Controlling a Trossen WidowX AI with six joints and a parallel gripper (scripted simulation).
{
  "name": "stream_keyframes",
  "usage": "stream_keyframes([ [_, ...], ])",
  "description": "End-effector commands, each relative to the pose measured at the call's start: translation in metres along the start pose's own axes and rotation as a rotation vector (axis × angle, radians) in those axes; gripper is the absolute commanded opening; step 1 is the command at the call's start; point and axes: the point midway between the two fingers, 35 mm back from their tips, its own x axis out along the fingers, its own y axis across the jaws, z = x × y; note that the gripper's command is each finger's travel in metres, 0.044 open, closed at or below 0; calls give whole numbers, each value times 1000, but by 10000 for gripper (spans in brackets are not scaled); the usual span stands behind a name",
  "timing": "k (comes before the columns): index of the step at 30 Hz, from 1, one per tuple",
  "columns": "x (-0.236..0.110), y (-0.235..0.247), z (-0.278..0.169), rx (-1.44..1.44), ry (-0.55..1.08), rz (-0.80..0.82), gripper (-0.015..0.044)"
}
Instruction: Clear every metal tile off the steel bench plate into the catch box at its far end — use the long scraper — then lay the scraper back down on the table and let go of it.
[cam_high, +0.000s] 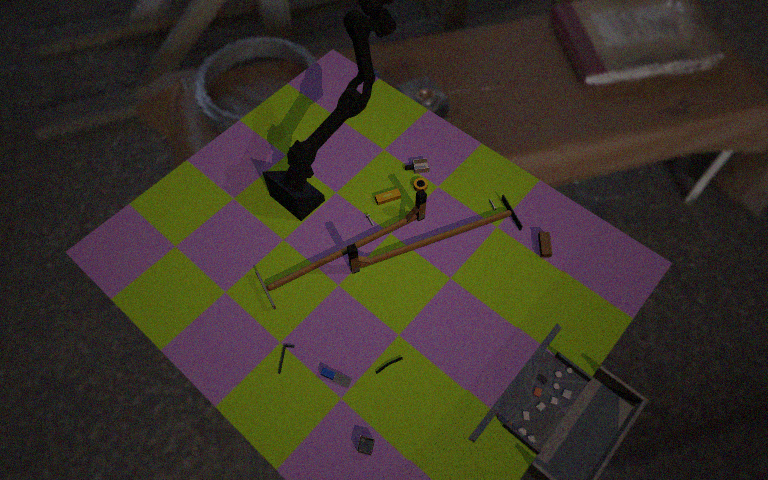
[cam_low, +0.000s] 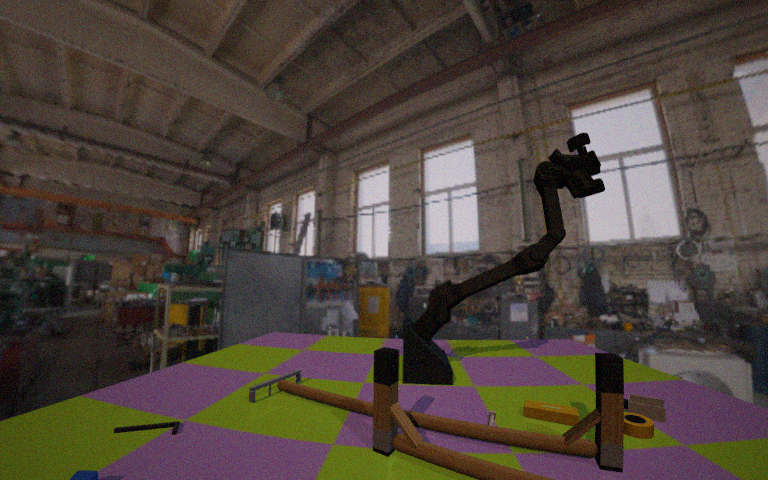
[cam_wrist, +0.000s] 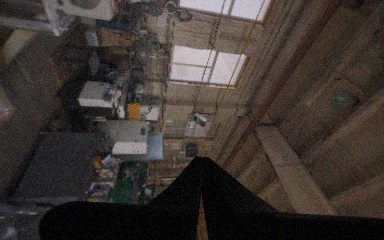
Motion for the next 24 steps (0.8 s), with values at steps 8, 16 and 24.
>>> stream_keyframes([
  [8, -7, -27, 10, -33, -15, -80, 0],
  [16, -14, -45, 16, -50, -25, -138, 0],
  [24, -22, -64, 20, -65, -30, -197, 0],
])
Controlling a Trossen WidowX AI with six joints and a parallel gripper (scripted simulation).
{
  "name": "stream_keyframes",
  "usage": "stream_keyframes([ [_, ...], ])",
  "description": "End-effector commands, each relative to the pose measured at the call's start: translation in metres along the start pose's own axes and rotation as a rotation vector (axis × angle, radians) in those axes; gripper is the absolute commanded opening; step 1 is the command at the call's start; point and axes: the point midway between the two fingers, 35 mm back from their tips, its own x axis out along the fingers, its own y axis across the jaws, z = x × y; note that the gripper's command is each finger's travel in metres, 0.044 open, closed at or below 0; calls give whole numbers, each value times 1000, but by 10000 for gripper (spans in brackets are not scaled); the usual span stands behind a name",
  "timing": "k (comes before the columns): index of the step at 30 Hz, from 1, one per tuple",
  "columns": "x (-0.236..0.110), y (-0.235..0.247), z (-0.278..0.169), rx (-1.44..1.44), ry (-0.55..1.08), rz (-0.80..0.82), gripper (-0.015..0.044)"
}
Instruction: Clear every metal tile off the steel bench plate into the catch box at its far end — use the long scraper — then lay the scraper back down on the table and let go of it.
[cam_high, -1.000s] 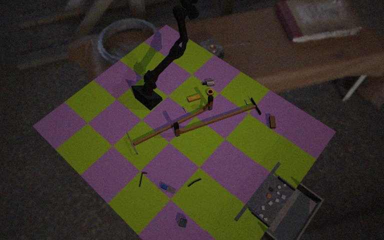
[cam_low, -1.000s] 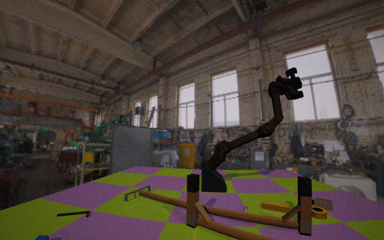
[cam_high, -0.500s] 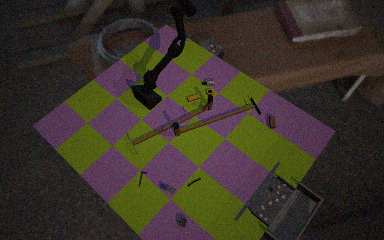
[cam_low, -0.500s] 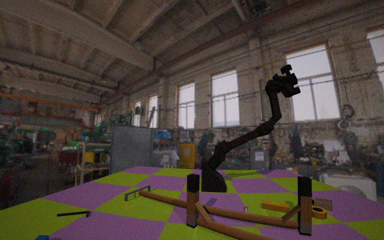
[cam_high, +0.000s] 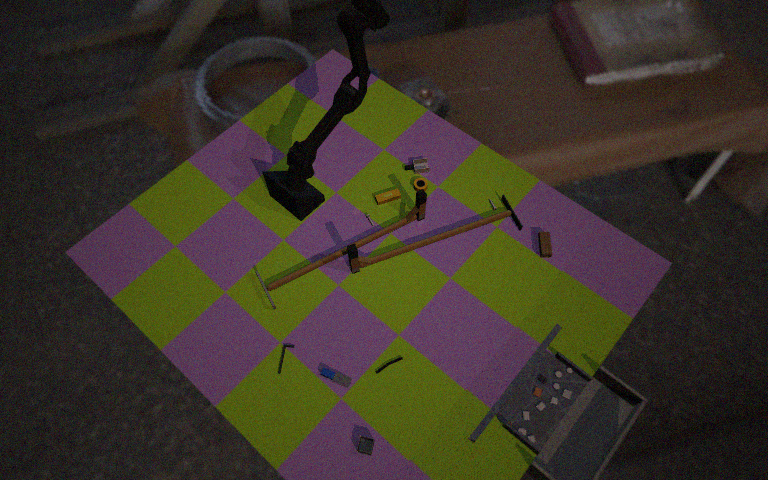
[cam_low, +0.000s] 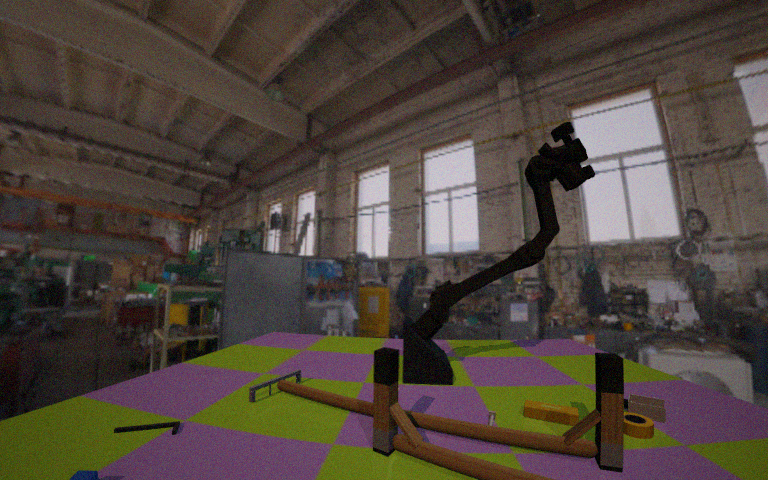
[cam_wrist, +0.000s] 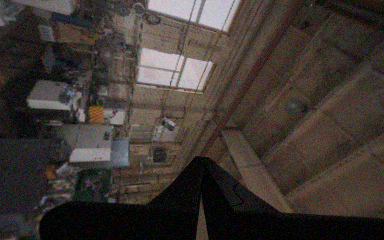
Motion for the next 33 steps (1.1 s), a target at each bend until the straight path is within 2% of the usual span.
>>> stream_keyframes([
  [1, -3, -12, 2, -15, 1, -32, 0],
  [33, -34, -90, 2, -50, 17, -268, 0],
])
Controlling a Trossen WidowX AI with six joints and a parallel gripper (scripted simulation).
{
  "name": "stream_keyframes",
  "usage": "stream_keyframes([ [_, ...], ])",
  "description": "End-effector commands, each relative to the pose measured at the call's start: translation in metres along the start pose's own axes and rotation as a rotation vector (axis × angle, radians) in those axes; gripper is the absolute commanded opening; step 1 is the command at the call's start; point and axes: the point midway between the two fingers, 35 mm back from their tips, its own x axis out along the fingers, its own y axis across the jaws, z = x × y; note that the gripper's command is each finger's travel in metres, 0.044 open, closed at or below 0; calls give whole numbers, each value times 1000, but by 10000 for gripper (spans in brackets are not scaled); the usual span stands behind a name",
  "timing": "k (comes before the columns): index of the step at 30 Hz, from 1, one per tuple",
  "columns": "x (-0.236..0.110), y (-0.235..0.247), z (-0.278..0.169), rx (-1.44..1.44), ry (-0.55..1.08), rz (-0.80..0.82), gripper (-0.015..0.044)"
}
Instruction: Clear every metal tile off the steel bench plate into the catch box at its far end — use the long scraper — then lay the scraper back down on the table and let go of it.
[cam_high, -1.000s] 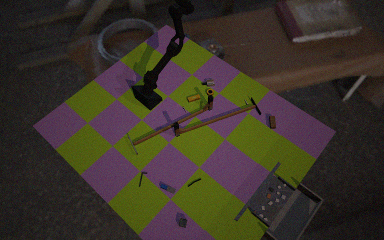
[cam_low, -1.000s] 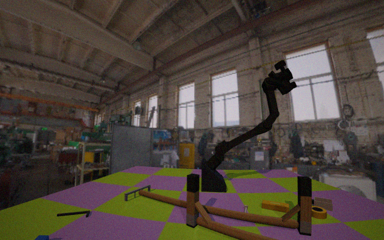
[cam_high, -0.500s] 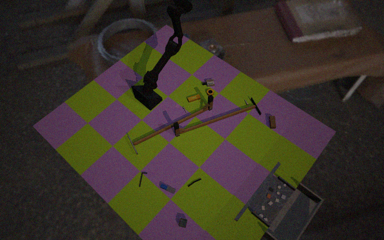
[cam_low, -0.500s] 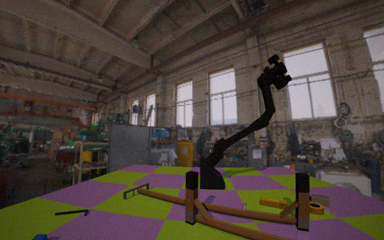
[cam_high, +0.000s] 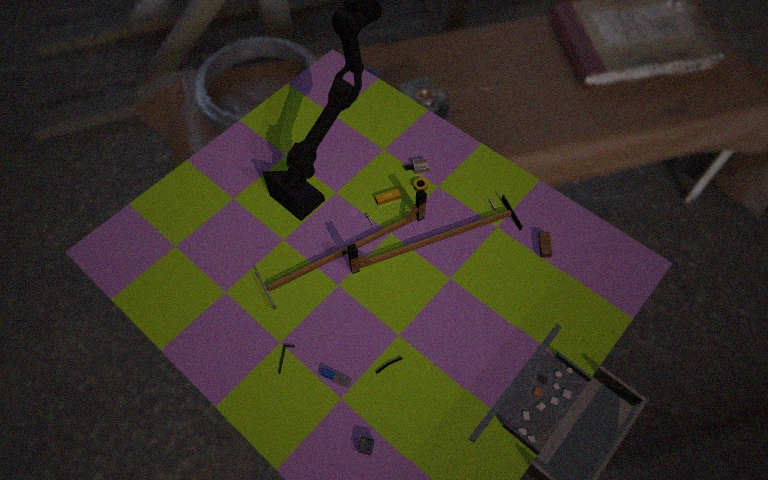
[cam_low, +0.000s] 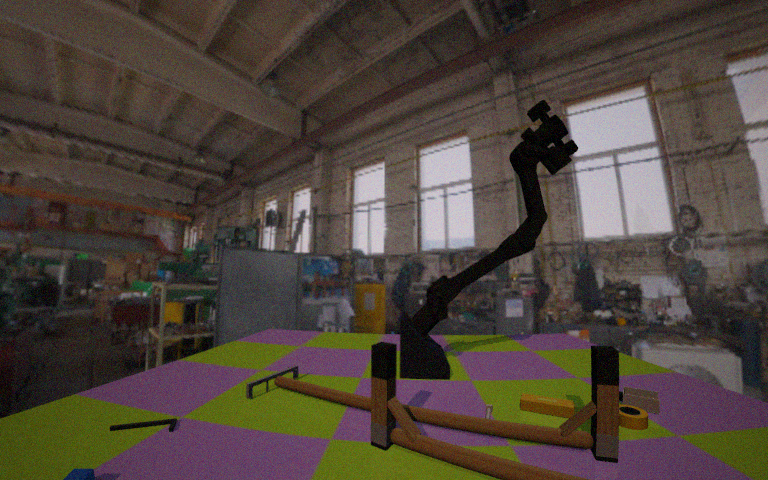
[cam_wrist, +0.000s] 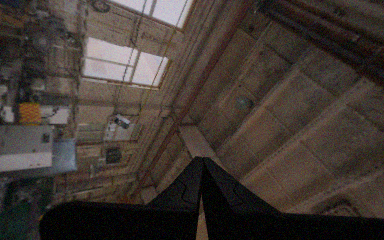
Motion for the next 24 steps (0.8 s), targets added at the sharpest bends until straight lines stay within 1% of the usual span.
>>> stream_keyframes([
  [1, -3, -12, -1, -9, 8, -32, 0],
  [24, -24, -71, -19, -8, 56, -199, 0],
])
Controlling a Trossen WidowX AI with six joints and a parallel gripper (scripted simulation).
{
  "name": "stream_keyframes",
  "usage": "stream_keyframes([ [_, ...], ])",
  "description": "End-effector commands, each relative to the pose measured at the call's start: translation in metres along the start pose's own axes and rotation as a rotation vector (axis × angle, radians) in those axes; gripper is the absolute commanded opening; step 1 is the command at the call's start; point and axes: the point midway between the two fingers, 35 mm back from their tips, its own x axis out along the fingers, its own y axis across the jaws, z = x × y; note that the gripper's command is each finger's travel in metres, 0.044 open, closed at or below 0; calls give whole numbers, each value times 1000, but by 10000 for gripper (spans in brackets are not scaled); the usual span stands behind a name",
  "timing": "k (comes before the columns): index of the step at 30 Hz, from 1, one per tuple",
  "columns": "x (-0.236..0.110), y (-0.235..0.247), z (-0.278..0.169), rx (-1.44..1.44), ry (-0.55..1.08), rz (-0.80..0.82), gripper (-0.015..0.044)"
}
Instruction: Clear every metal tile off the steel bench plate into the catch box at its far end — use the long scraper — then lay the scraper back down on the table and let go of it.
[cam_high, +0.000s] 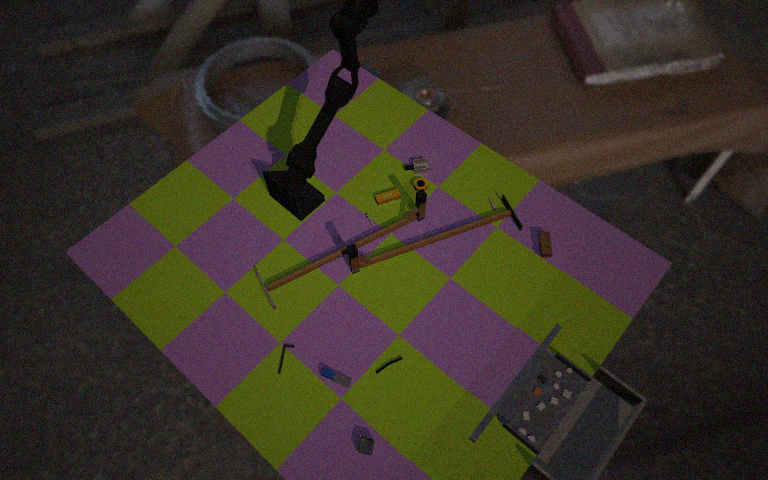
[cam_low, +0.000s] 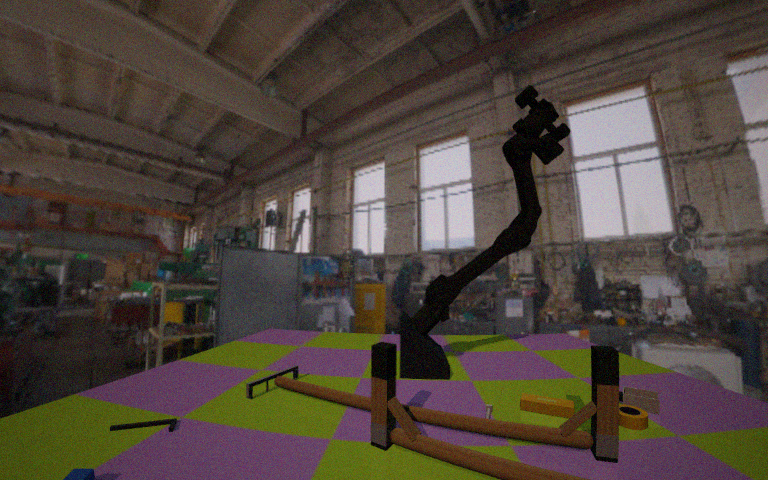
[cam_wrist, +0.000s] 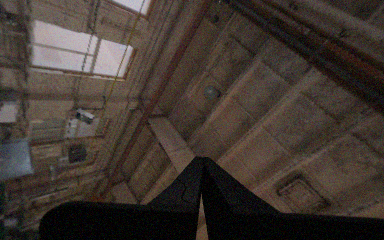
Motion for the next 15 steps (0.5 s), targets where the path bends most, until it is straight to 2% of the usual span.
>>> stream_keyframes([
  [1, -3, -12, -4, -6, 14, -30, 0],
  [15, -14, -47, -22, 0, 59, -126, 0],
])
